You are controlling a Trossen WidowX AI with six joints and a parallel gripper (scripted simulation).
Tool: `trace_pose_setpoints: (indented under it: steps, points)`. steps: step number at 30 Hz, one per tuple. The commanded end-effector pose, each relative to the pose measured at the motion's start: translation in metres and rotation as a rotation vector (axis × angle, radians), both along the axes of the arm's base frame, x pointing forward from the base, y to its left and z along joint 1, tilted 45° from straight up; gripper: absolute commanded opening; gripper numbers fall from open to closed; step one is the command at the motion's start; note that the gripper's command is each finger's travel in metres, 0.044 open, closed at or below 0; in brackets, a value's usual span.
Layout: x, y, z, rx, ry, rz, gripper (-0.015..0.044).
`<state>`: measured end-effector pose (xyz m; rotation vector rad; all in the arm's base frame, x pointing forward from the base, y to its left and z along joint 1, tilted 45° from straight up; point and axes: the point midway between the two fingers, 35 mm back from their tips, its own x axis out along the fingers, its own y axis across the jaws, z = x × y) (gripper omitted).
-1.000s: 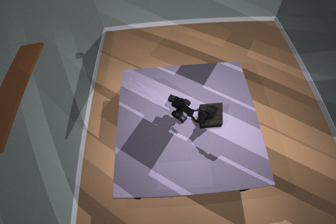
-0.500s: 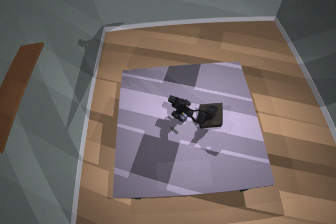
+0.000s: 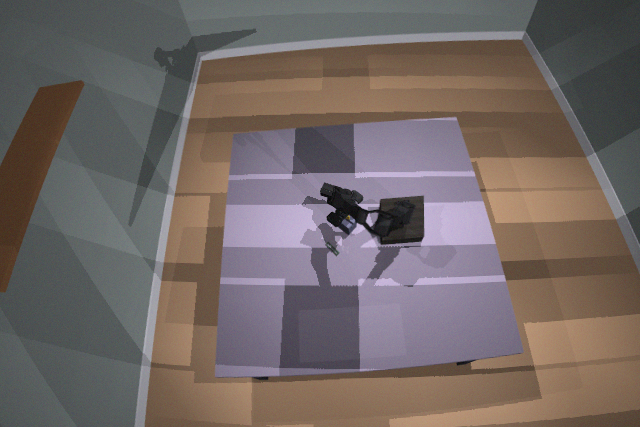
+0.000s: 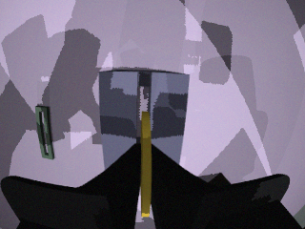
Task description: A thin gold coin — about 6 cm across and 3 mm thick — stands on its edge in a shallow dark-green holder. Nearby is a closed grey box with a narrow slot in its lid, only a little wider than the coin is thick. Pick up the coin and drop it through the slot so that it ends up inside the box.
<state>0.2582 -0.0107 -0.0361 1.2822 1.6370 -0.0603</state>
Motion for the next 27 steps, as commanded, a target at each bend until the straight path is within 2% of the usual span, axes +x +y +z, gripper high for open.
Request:
trace_pose_setpoints:
  steps: [1,3,9,18,27]
  points:
    - [0.000,0.002,-0.002,0.003,0.002,-0.004,0.0000]
    - [0.000,0.003,-0.002,0.003,0.002,-0.004,0.0000]
    - [0.000,0.001,-0.001,0.000,0.000,0.000,0.0157]
    - [0.000,0.001,-0.001,0.000,0.000,0.000,0.0161]
    - [-0.001,-0.011,0.012,0.000,0.001,-0.001,0.0397]
